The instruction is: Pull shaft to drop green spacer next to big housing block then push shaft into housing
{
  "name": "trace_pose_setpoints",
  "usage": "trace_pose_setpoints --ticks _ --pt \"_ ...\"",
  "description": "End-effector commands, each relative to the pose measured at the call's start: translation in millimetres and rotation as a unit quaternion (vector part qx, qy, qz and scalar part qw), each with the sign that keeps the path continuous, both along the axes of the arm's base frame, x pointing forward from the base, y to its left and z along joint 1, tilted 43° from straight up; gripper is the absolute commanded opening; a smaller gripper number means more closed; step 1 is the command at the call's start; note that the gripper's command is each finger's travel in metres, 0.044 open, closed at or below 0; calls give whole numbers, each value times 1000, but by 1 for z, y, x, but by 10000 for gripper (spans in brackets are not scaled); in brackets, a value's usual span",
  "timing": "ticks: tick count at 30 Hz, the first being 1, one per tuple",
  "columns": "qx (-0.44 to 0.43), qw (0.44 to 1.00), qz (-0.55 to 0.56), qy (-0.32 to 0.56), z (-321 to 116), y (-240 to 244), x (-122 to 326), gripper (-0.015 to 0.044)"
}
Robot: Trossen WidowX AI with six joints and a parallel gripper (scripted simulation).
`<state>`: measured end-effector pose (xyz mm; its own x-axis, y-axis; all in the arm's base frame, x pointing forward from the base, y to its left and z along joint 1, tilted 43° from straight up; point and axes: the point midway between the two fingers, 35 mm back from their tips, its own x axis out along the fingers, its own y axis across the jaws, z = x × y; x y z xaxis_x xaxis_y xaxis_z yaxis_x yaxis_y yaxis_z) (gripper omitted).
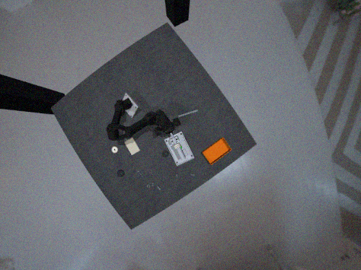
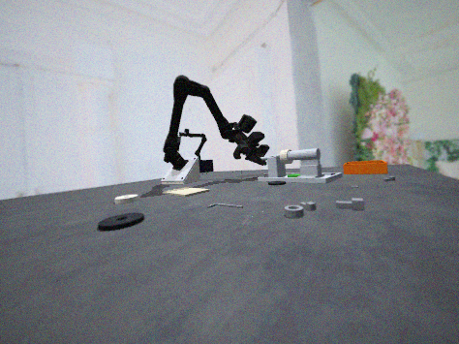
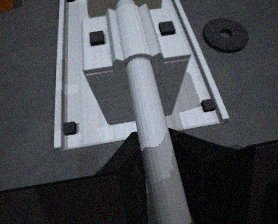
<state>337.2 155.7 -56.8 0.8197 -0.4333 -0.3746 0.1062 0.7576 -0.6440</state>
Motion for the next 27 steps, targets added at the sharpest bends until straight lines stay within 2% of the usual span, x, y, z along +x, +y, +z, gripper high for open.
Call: trace_pose_setpoints --ticks 1,27 --pt "0 1000 -1 -2 1 0 3 0" --pt "0 1000 -1 -2 3 0 12 0"
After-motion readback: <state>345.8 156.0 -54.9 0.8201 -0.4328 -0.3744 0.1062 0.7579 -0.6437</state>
